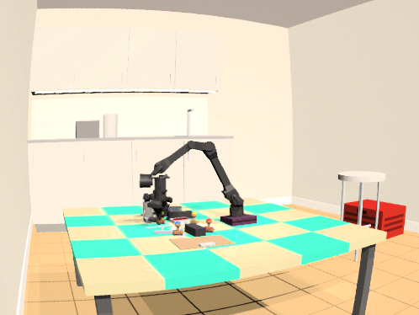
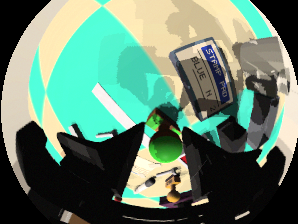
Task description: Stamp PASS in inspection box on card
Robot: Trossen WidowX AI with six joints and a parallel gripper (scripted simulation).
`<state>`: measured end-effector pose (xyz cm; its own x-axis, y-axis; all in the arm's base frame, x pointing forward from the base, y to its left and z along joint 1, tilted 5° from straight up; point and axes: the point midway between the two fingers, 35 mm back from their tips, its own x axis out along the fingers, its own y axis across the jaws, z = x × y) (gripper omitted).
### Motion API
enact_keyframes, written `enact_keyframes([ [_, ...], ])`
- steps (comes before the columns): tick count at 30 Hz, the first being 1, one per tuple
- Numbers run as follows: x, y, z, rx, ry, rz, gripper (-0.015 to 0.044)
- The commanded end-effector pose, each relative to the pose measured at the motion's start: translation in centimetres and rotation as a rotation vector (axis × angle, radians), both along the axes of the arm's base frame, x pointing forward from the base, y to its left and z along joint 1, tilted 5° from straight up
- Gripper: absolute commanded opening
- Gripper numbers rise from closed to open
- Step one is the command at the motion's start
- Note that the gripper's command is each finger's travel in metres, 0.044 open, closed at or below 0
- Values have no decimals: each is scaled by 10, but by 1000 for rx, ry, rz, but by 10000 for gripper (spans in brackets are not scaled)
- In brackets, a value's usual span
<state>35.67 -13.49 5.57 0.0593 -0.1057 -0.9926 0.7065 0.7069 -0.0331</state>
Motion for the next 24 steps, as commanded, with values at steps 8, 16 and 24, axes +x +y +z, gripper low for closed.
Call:
enact_keyframes([
  [8, 3, 2, 36, 1, 0, 2, 265],
  [16, -6, 12, 117, 5, 4, 5, 265],
  [24, -6, 12, 117, 5, 4, 5, 265],
])
